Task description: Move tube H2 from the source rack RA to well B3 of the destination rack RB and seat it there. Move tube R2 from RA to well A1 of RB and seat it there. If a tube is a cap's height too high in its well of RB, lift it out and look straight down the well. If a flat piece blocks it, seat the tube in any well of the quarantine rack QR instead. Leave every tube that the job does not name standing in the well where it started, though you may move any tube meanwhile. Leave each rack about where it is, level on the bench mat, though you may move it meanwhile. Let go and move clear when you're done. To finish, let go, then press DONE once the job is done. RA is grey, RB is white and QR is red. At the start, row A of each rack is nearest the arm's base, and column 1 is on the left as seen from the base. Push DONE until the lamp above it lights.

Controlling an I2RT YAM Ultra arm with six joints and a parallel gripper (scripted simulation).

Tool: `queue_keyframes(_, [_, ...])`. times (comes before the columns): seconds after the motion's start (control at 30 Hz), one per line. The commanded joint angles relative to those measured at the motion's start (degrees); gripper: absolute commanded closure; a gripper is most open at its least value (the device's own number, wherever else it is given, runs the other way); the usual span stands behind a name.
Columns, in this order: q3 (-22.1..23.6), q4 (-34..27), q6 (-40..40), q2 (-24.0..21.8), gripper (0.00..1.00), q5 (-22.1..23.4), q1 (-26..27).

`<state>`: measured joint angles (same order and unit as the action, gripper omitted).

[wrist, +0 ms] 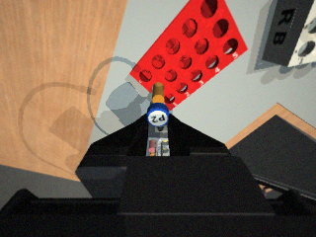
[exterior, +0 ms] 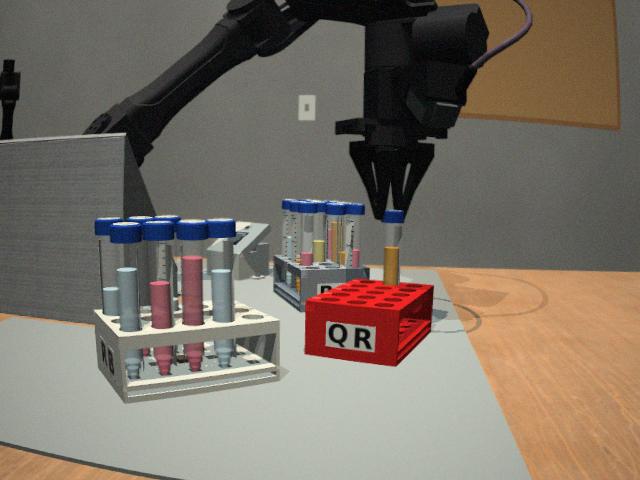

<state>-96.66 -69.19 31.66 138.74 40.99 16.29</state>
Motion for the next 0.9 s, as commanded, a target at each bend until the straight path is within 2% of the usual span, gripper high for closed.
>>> queue_keyframes(0.0, [-0.1,0.2,0.1,-0.5,1.00,-0.2,0.4])
queue_keyframes(0.17, [-0.1,0.2,0.1,-0.5,1.00,-0.2,0.4])
queue_keyframes(0.2, [-0.1,0.2,0.1,-0.5,0.76,-0.2,0.4])
queue_keyframes(0.5, [-0.1,0.2,0.1,-0.5,0.76,-0.2,0.4])
queue_keyframes(0.53, [-0.1,0.2,0.1,-0.5,0.70,-0.2,0.4])
queue_keyframes(0.87, [-0.1,0.2,0.1,-0.5,0.70,-0.2,0.4])
